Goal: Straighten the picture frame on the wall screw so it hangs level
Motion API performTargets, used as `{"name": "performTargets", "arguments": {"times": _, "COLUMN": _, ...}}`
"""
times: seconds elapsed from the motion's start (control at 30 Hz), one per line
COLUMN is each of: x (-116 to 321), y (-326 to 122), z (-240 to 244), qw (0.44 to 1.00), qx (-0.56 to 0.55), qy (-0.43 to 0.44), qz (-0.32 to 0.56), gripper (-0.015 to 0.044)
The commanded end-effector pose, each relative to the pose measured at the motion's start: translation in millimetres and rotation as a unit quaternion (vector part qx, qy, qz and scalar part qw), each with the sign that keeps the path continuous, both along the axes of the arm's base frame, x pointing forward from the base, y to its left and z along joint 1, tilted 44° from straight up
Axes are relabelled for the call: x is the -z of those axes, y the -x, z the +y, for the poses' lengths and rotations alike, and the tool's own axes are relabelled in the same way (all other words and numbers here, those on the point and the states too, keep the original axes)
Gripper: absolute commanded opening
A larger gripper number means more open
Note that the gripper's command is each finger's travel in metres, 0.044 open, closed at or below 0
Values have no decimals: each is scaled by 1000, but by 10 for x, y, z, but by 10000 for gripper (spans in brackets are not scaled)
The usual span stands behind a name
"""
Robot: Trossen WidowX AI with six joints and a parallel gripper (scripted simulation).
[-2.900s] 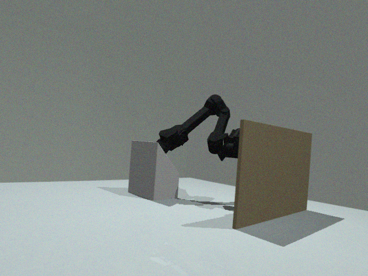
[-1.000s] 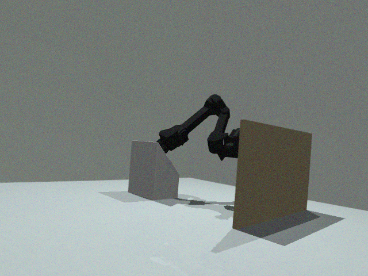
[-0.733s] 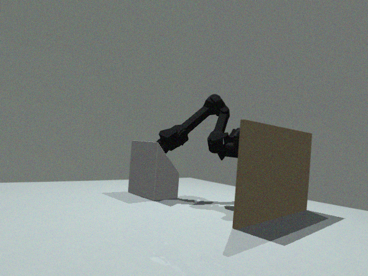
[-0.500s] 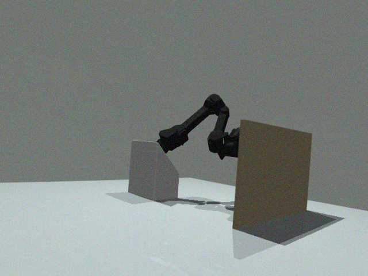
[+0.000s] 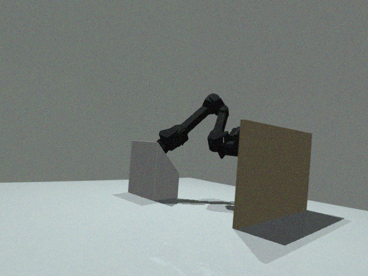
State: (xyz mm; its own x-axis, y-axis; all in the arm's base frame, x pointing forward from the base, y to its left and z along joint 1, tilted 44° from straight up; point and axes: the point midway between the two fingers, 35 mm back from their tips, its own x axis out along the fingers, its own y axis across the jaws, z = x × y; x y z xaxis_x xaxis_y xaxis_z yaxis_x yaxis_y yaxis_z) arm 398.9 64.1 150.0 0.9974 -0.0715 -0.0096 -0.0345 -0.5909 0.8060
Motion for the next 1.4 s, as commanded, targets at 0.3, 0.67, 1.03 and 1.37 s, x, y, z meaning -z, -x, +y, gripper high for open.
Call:
{"name": "performTargets", "arguments": {"times": 0.3, "x": -39, "y": 2, "z": -21, "qw": 1000, "qx": 5, "qy": -1, "qz": -7, "gripper": 0}}
{"name": "performTargets", "arguments": {"times": 0.67, "x": -31, "y": 2, "z": -19, "qw": 1000, "qx": 5, "qy": -1, "qz": -7, "gripper": 0}}
{"name": "performTargets", "arguments": {"times": 1.03, "x": -28, "y": 3, "z": -29, "qw": 1000, "qx": 5, "qy": -1, "qz": -7, "gripper": 0}}
{"name": "performTargets", "arguments": {"times": 1.37, "x": -10, "y": 3, "z": -31, "qw": 1000, "qx": 5, "qy": -1, "qz": -7, "gripper": 0}}
